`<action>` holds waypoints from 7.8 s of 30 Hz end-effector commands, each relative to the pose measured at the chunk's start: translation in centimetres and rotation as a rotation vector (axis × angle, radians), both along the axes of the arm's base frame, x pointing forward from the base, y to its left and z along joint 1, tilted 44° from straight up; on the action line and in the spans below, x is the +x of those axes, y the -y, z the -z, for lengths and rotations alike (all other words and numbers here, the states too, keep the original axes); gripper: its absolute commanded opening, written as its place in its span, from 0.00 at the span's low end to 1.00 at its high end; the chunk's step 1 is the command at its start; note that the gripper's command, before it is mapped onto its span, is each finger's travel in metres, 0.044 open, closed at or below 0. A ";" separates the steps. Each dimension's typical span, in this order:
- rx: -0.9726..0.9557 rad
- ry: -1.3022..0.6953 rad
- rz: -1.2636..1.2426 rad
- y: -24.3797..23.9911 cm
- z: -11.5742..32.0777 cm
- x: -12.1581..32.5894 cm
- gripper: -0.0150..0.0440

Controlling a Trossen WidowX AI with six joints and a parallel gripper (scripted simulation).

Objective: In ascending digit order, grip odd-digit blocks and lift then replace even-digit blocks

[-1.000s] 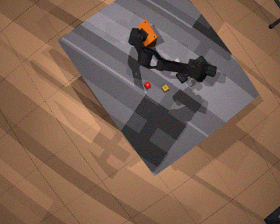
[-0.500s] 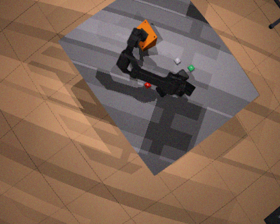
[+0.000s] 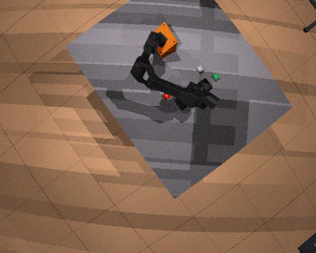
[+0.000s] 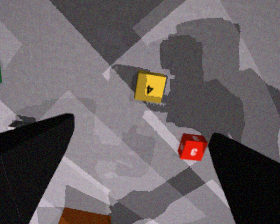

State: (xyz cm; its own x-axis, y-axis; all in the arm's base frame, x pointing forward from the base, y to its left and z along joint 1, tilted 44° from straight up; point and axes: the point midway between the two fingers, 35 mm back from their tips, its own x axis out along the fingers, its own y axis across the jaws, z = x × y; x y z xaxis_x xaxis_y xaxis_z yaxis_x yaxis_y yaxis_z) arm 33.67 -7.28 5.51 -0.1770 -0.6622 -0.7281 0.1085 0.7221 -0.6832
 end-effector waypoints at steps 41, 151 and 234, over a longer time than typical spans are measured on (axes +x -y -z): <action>0.003 0.003 -0.002 -7.9 19.8 -0.1 0.93; 0.007 0.003 -0.002 -14.1 13.0 1.5 0.46; -0.010 -0.007 -0.002 12.9 1.4 -12.2 0.46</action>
State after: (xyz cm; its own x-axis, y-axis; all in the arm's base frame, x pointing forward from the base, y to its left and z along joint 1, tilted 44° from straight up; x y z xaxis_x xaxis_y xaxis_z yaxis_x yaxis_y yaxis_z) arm 21.49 -20.19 4.18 -0.1805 -0.6710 -0.7192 0.1049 0.7139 -0.6924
